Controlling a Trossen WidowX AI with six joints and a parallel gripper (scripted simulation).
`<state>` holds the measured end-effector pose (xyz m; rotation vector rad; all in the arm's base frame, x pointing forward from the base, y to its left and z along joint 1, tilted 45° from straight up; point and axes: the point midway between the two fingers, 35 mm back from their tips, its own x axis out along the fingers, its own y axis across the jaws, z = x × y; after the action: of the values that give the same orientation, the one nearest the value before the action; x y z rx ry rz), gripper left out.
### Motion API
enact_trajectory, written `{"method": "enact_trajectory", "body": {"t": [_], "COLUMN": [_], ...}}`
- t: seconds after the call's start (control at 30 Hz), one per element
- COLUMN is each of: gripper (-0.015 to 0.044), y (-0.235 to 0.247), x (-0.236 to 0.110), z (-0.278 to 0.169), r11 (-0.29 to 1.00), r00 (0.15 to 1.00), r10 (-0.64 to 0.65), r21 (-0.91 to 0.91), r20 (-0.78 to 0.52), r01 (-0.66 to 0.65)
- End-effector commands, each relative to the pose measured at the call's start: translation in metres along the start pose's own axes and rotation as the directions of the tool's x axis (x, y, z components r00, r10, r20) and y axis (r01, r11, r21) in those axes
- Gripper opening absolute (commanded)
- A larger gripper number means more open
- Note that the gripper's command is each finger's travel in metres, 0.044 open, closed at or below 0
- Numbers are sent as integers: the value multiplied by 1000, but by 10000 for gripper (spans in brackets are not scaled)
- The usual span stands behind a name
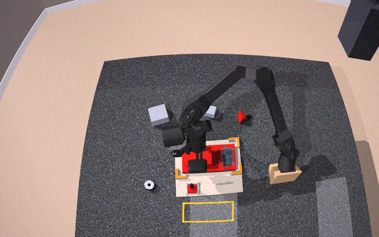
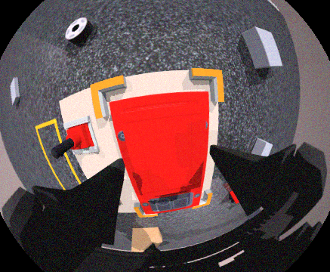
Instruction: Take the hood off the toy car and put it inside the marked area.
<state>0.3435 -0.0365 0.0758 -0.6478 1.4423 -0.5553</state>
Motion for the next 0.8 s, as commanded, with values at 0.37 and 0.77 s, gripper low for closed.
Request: {"method": "enact_trajectory", "body": {"t": [0.37,0.77], "gripper": [440,302], "y": [0,0], "x": [9,7], "z": [-1,0], "r11": [1000,1000], "r00": [1000,1000], "r10": [-4,0], "r21": [-8,0], "r20": [-2,0], "r01": [4,0]}}
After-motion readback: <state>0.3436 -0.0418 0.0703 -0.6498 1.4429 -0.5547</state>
